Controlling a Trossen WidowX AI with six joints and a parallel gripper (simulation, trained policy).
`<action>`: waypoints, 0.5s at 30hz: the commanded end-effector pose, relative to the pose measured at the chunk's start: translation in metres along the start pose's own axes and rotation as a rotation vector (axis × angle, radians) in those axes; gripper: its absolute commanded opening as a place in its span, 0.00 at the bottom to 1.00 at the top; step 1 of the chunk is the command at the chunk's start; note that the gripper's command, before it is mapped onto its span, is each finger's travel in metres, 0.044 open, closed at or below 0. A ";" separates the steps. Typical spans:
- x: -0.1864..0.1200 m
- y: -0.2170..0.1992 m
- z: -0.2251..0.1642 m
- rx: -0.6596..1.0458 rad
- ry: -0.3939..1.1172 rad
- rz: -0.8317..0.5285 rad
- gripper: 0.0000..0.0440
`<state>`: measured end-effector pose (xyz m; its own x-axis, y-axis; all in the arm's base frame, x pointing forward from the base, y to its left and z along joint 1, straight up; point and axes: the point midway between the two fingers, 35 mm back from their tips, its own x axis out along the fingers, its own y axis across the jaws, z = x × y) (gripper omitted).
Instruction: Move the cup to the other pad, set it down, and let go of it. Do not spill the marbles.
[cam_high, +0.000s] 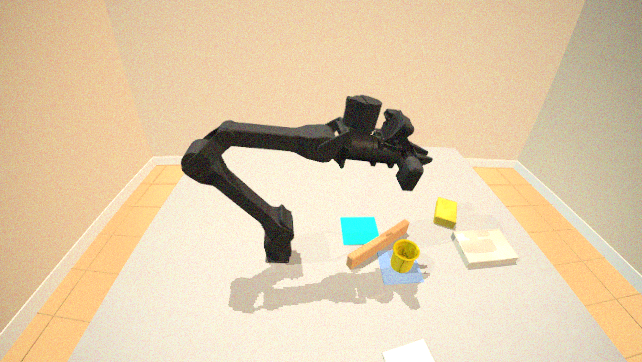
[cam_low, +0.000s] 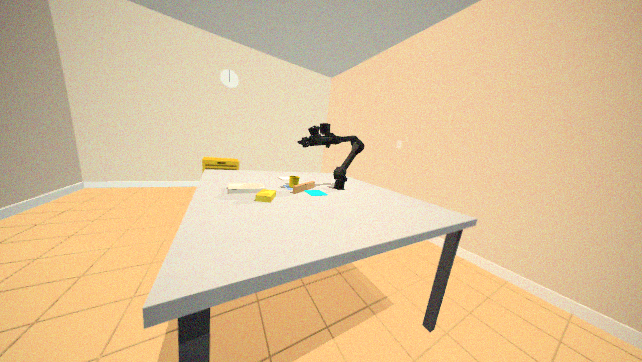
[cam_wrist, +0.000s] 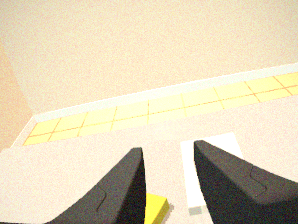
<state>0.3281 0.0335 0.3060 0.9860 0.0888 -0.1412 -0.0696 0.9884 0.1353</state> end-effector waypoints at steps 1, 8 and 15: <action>0.004 0.004 -0.004 0.026 0.039 0.005 0.26; 0.011 0.015 -0.012 0.073 0.138 0.016 0.25; 0.018 0.024 -0.022 0.116 0.241 0.014 0.24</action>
<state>0.3396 0.0595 0.2882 0.9297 0.1436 -0.3391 -0.0636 0.9696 0.2362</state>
